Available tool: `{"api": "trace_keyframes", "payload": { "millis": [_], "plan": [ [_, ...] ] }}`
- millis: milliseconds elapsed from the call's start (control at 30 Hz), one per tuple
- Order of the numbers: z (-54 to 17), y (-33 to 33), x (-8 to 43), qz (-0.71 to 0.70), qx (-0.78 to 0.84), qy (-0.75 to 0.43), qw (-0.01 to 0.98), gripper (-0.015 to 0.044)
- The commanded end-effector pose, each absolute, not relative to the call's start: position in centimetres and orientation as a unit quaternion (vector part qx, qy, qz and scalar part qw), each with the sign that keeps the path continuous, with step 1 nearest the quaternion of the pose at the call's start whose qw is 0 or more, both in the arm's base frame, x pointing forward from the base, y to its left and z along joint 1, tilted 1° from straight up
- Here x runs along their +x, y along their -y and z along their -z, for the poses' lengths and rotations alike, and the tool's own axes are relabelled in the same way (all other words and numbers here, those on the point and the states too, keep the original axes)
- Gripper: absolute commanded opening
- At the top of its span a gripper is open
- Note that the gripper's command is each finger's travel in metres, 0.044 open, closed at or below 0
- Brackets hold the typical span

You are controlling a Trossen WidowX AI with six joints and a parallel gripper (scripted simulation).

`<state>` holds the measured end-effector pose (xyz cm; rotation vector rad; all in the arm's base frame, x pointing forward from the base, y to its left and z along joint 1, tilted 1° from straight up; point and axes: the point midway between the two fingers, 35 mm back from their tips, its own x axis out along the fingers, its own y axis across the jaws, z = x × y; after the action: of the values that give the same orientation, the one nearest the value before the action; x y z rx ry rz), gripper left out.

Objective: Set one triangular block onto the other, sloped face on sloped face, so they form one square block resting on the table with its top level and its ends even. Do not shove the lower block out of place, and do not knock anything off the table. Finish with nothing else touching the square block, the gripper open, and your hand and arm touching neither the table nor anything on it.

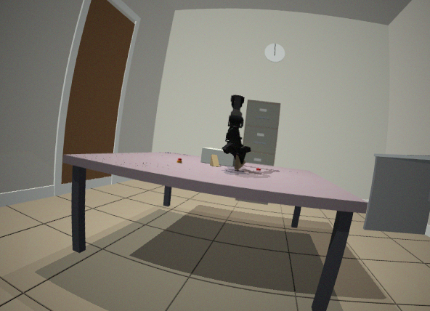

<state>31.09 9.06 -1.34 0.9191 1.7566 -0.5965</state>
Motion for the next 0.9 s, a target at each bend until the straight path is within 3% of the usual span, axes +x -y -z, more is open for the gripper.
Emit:
{"api": "trace_keyframes", "payload": {
  "millis": [0,533,567,867],
  "plan": [
    [1.3,-8.5,31.5,0.224,0.396,-0.757,0.468,0.0000],
    [1.8,-6.1,33.2,0.138,0.434,-0.838,0.301,0.0000],
    [1.5,-6.5,32.9,0.158,0.424,-0.825,0.338,0.0026],
    [1.5,-6.5,32.9,0.158,0.424,-0.825,0.338,0.0263]
  ]
}}
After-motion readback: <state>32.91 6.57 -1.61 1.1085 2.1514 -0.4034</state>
